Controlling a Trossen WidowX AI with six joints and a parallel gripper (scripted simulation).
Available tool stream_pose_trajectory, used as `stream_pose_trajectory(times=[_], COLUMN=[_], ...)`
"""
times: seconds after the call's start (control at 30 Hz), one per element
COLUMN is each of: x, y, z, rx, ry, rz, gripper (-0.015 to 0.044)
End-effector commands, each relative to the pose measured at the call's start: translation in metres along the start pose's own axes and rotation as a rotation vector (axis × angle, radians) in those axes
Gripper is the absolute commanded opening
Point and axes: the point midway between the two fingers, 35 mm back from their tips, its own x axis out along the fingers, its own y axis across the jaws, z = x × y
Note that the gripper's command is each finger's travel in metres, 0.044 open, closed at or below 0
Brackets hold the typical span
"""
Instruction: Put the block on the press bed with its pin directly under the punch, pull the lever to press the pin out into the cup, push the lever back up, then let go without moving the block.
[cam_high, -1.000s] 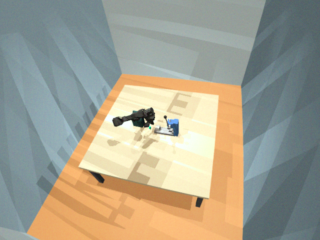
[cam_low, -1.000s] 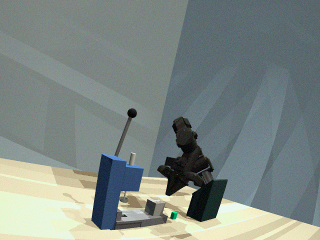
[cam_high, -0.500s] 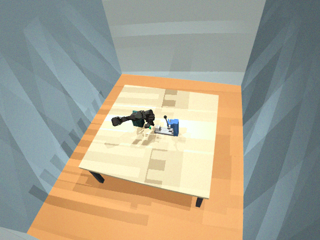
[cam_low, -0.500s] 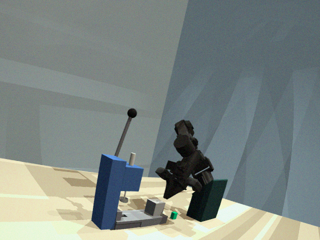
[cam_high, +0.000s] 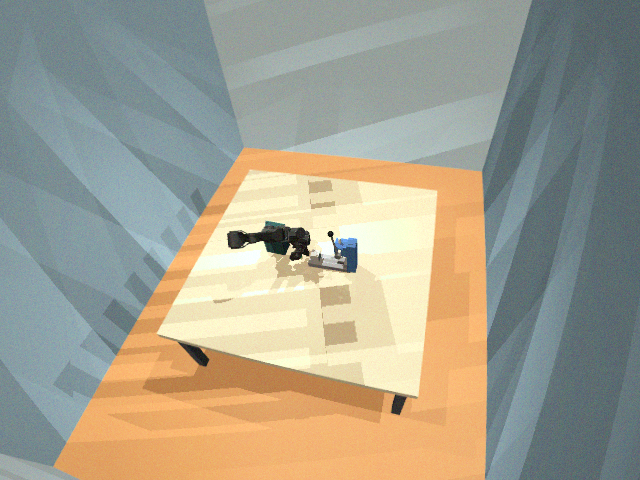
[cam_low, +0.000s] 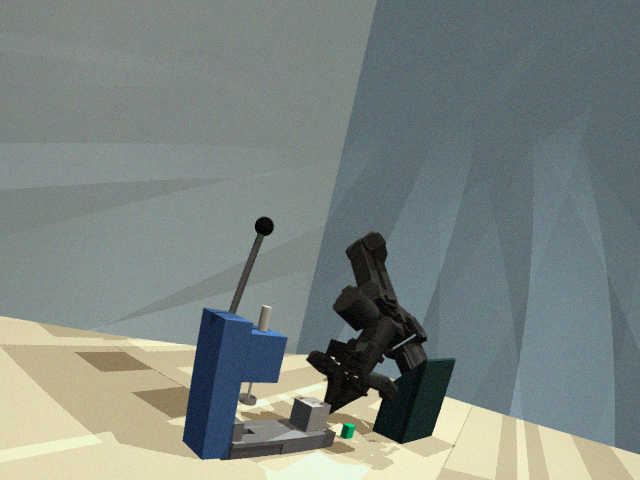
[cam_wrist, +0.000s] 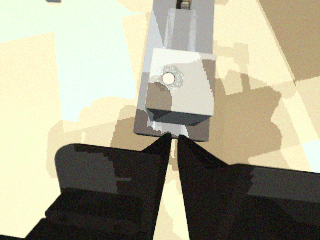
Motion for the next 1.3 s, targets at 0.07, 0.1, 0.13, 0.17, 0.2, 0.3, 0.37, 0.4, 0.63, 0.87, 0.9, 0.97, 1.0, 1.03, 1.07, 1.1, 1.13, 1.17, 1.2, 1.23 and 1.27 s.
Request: stream_pose_trajectory(times=[0.07, 0.1, 0.13, 0.17, 0.2, 0.3, 0.37, 0.4, 0.63, 0.87, 0.9, 0.97, 1.0, 1.03, 1.07, 1.1, 1.13, 1.17, 1.2, 1.23, 1.27], x=[0.005, 0.006, 0.007, 0.008, 0.009, 0.012, 0.013, 0.014, 0.020, 0.026, 0.027, 0.029, 0.029, 0.030, 0.031, 0.032, 0.033, 0.034, 0.034, 0.035, 0.036], y=[0.001, 0.001, 0.001, 0.001, 0.001, 0.001, 0.001, 0.001, 0.001, 0.001, 0.001, 0.001, 0.001, 0.001, 0.001, 0.001, 0.001, 0.001, 0.001, 0.001, 0.001], z=[0.001, 0.002, 0.003, 0.004, 0.006, 0.010, 0.012, 0.014, 0.022, 0.030, 0.031, 0.034, 0.035, 0.036, 0.037, 0.039, 0.040, 0.041, 0.042, 0.043, 0.044], rx=[-0.010, -0.010, -0.010, -0.009, -0.009, -0.008, -0.008, -0.008, -0.007, -0.006, -0.006, -0.006, -0.006, -0.006, -0.006, -0.006, -0.006, -0.006, -0.006, -0.006, -0.006], ry=[0.004, 0.003, 0.003, 0.002, 0.002, 0.000, 0.000, -0.001, -0.016, -0.046, -0.051, -0.061, -0.067, -0.073, -0.078, -0.083, -0.089, -0.094, -0.099, -0.105, -0.110], rz=[0.003, 0.003, 0.003, 0.003, 0.003, 0.003, 0.002, 0.002, 0.002, 0.003, 0.003, 0.003, 0.003, 0.003, 0.003, 0.003, 0.003, 0.003, 0.004, 0.004, 0.004], gripper=[0.0030, 0.0030, 0.0030, 0.0030, 0.0030, 0.0030, 0.0030, 0.0030, 0.0030, 0.0030, 0.0030, 0.0030, 0.0030, 0.0030, 0.0030, 0.0030, 0.0030, 0.0030, 0.0030, 0.0030, 0.0030])
